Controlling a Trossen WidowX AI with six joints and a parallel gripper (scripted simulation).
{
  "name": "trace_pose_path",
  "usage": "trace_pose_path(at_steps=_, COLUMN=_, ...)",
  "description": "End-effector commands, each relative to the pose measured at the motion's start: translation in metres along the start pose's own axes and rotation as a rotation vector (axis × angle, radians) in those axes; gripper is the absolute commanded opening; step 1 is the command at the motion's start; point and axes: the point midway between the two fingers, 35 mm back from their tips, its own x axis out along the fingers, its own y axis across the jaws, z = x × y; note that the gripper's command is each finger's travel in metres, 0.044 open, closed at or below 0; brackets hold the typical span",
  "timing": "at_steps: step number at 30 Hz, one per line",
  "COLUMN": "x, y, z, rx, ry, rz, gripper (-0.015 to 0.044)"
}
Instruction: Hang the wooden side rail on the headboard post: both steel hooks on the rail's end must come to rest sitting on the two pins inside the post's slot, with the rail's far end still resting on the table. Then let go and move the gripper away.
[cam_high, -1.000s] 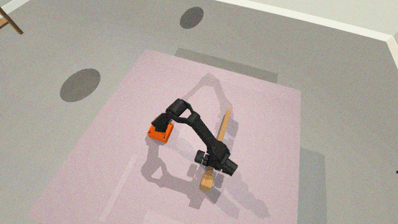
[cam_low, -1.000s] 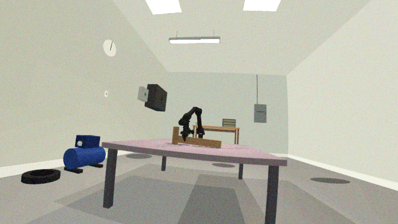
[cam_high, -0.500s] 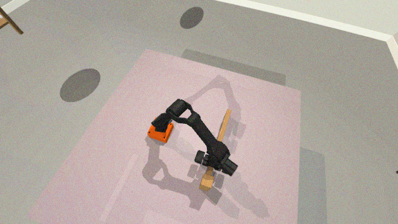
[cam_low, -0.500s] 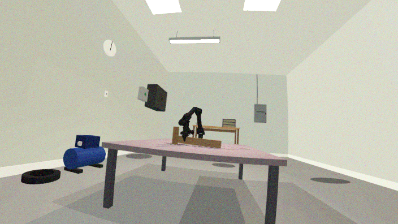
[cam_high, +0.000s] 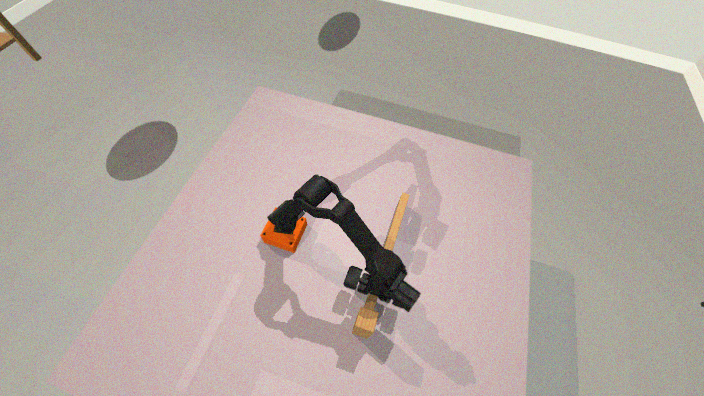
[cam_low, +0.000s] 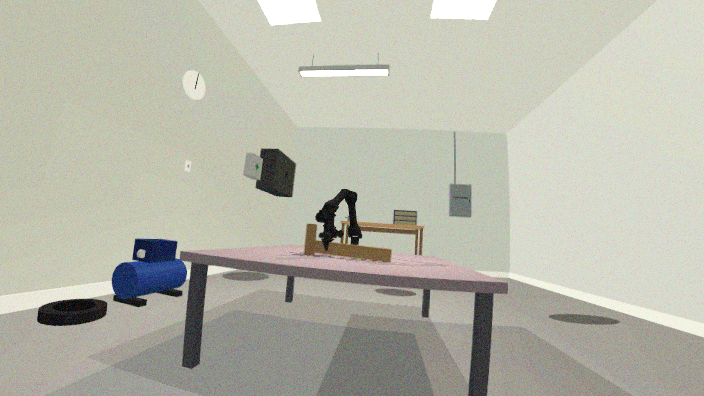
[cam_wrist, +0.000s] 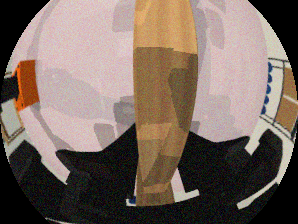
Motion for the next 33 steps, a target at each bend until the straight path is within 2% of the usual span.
trace_pose_path(at_steps=1, x=-0.001, y=-0.001, z=-0.002, rx=0.002, ry=0.009, rz=-0.007, gripper=0.0000)
trace_pose_path(at_steps=16, x=0.002, y=-0.001, z=-0.002, rx=0.002, ry=0.009, rz=-0.007, gripper=0.0000)
trace_pose_path(at_steps=28, x=0.001, y=0.000, z=0.000, rx=0.000, ry=0.000, rz=0.000, gripper=0.0315)
trace_pose_path(at_steps=33, x=-0.026, y=0.000, z=0.000, rx=0.001, ry=0.006, rz=-0.005, gripper=0.0440)
